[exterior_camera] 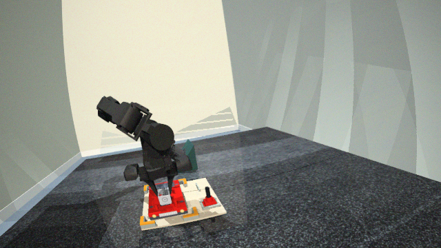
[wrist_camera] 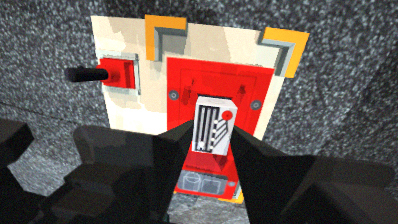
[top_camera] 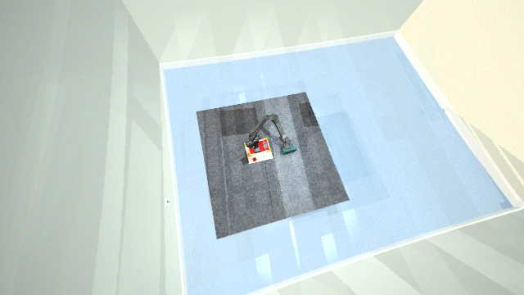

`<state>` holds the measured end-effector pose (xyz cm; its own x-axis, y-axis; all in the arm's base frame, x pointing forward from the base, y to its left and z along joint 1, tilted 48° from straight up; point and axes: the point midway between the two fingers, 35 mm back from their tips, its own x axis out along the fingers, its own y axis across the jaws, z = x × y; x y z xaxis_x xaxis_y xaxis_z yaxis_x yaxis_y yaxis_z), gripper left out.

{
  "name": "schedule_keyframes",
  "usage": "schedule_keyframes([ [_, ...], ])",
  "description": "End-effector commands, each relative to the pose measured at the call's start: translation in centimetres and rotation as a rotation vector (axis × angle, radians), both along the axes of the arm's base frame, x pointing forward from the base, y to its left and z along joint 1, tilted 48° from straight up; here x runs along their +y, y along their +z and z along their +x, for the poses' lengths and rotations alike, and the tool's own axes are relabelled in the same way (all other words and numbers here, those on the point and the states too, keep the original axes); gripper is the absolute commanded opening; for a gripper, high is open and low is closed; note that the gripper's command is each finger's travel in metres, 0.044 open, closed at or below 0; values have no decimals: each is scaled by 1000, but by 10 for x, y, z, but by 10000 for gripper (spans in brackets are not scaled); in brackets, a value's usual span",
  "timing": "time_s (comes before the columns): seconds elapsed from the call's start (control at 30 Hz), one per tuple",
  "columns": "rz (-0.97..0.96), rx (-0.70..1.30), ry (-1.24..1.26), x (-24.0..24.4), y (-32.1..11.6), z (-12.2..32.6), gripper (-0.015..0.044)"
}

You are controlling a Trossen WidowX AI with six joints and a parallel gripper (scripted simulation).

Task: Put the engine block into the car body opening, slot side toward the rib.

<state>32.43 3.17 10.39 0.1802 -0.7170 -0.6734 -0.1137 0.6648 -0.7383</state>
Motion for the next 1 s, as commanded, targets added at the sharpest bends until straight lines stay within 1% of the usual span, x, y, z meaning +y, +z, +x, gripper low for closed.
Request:
schedule_keyframes([
  [0.0,-2,-4,4,-1,1,0,160],
  [0.57,-2,-4,4,-5,-2,1,160],
  [0.9,0,0,0,-4,-3,1,422],
  [0.93,0,0,0,-4,-3,1,440],
  [0.97,0,0,0,-4,-3,1,440],
])
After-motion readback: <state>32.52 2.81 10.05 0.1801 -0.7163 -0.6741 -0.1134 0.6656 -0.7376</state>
